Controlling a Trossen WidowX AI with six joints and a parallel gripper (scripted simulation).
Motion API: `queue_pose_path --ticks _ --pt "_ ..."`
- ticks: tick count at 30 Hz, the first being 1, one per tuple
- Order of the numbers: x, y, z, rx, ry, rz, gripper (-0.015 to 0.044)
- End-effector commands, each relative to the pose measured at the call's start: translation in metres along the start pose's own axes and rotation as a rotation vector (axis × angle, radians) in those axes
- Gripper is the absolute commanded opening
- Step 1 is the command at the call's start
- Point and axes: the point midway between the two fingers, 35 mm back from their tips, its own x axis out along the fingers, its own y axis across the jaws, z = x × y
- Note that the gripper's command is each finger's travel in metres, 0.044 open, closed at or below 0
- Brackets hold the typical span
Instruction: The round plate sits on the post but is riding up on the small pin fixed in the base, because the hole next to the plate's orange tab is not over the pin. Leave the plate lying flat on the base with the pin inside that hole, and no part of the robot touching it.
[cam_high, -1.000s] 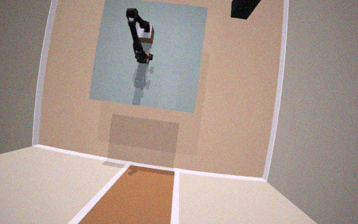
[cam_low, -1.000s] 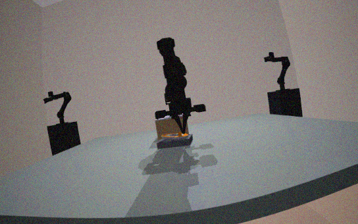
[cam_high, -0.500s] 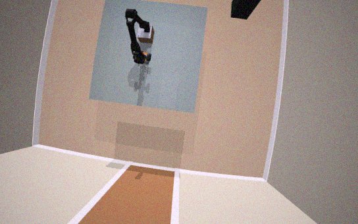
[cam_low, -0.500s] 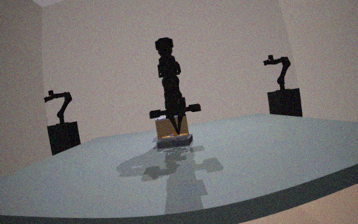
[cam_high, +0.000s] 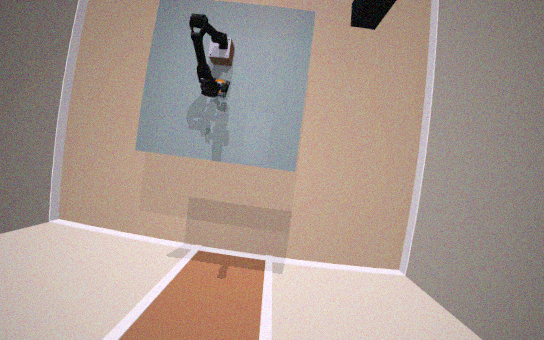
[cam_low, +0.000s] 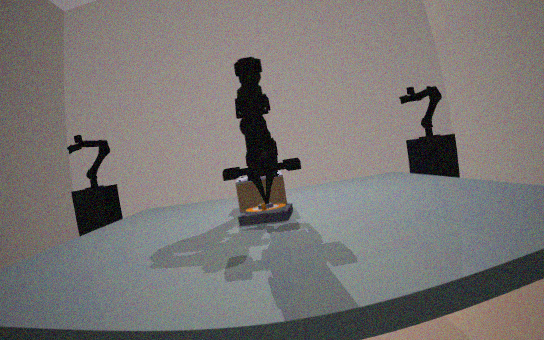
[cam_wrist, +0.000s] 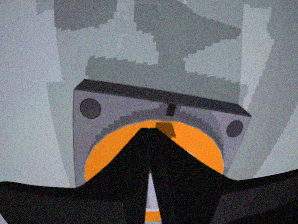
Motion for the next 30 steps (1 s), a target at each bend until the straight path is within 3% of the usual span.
queue_pose_path --ticks 1,8,30 --pt "-0.012 -0.001 0.001 -0.004 -0.003 -0.005 0.0" --pt "-0.041 0.0 -0.004 -0.004 -0.003 -0.005 0.0" --pt "-0.034 0.0 -0.004 -0.003 0.0 -0.002 0.0"
